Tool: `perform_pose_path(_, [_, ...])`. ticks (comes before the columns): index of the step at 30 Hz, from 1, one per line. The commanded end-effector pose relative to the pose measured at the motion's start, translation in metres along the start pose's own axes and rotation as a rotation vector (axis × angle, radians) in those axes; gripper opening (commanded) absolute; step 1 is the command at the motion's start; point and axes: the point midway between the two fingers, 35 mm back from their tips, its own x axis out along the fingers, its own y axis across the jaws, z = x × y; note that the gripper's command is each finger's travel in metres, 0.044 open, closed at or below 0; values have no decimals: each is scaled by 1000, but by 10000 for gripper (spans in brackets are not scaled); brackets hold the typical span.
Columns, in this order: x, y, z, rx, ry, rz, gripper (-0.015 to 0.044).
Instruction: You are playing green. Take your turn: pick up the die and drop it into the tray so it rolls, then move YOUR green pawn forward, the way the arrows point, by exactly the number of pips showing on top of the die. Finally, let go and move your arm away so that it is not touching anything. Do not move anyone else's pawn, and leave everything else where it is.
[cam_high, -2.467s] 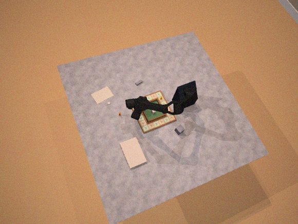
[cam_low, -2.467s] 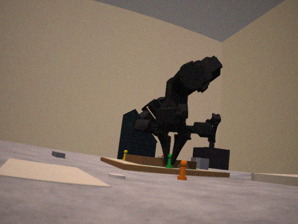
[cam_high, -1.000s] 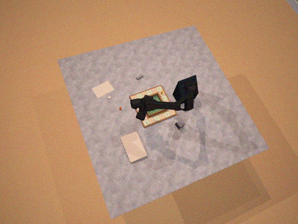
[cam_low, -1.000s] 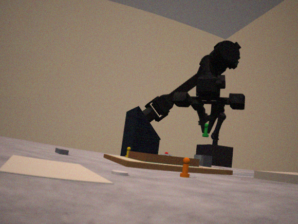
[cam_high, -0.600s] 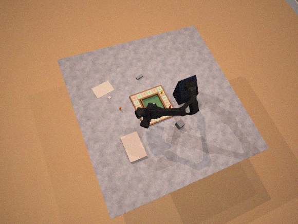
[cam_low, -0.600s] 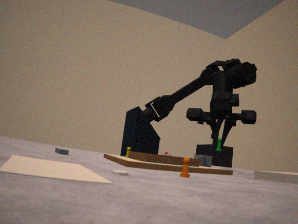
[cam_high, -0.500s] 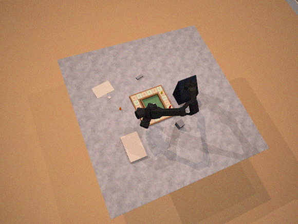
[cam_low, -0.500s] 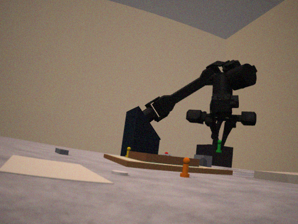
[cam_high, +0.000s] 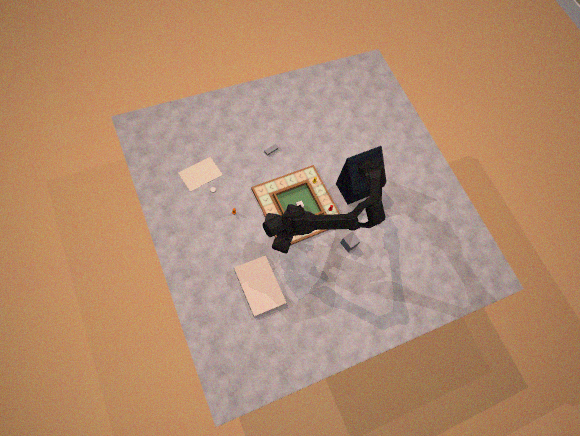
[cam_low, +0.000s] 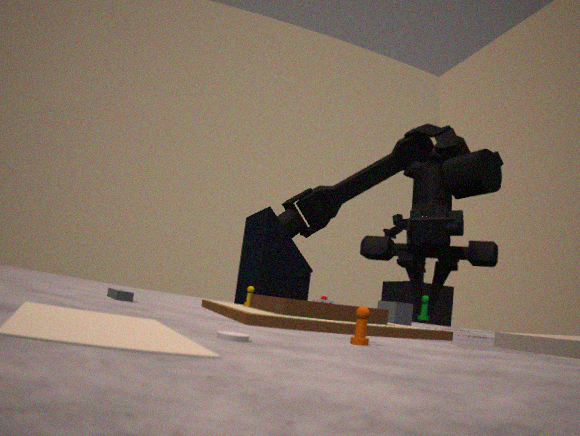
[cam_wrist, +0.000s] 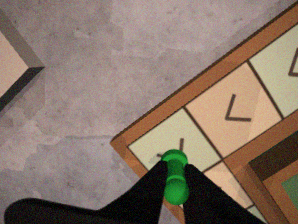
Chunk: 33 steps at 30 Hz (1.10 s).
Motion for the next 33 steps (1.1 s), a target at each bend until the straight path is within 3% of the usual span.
perform_pose_path(1, [7, -1, 0, 5, 3, -1, 0])
perform_pose_path(6, [14, -1, -1, 5, 3, -1, 0])
perform_pose_path(16, [7, 1, -1, -2, 2, 0, 263])
perform_pose_path(20, [-38, 1, 0, 4, 1, -3, 368])
perform_pose_path(23, [-40, 0, 0, 5, 1, -3, 440])
perform_pose_path(27, [-47, -11, 2, -25, -7, -7, 440])
perform_pose_path(33, [-92, -100, 2, -263, -37, -42, 440])
